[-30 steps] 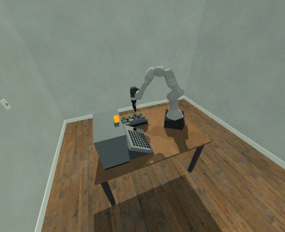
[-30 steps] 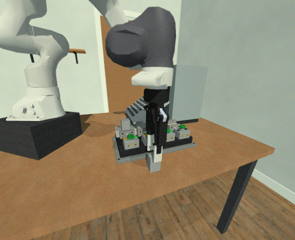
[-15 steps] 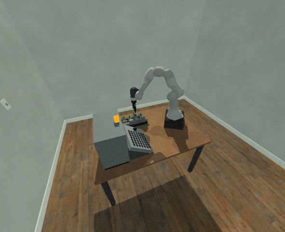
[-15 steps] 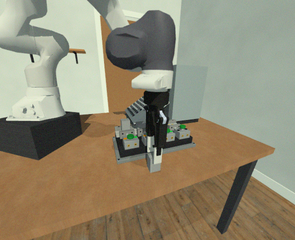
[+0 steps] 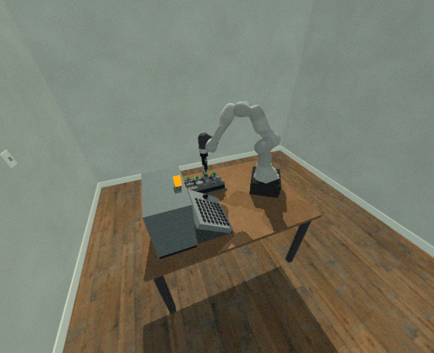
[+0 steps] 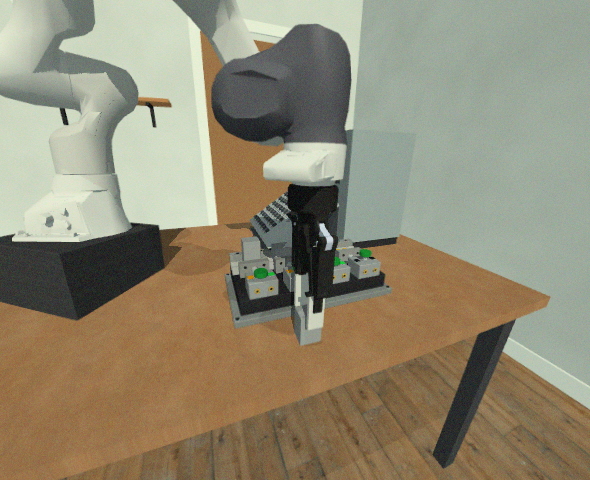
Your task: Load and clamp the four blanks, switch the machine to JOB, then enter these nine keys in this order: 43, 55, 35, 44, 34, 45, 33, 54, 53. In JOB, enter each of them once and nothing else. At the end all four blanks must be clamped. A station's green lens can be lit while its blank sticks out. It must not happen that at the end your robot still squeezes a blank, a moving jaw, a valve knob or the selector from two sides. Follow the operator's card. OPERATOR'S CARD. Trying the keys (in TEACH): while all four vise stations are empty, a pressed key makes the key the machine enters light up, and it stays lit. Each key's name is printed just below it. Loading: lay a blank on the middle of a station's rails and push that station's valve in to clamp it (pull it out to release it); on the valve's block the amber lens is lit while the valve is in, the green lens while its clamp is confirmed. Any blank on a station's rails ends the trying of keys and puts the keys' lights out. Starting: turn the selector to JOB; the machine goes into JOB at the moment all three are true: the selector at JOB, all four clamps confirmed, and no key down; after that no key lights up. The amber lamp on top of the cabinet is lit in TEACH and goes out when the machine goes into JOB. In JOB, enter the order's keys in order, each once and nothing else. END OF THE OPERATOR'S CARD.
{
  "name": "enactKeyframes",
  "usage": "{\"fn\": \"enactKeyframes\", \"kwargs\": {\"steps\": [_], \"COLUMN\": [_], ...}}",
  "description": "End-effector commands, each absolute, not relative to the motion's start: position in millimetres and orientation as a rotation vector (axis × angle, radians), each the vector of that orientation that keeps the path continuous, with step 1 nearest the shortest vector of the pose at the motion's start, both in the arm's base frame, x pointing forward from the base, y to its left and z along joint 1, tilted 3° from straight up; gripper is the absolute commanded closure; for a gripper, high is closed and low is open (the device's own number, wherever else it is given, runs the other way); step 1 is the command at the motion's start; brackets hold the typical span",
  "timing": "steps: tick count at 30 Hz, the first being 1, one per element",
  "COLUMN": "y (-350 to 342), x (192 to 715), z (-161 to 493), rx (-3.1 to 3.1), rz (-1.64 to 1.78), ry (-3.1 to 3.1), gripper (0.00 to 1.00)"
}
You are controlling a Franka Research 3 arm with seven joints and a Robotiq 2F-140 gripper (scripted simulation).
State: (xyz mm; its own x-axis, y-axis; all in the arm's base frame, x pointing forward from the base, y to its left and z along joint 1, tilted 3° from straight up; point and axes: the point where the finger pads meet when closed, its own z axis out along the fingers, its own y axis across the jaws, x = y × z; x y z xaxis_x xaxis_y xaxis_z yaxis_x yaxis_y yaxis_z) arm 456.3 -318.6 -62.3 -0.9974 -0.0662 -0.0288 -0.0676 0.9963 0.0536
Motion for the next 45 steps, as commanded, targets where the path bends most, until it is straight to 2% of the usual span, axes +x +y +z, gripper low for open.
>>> {"fn": "enactKeyframes", "kwargs": {"steps": [1,41,42,45], "y": [-319.4,-319.4,-319.4,-319.4], "x": [457.2,457.2,457.2,457.2], "z": [-63.0,-63.0,-63.0,-63.0], "rx": [-0.094,-0.094,-0.094,-0.094], "rz": [0.081,0.081,0.081,0.081], "ry": [3.11,3.11,3.11,3.11], "gripper": [0.6,0.6,1.0,1.0]}}
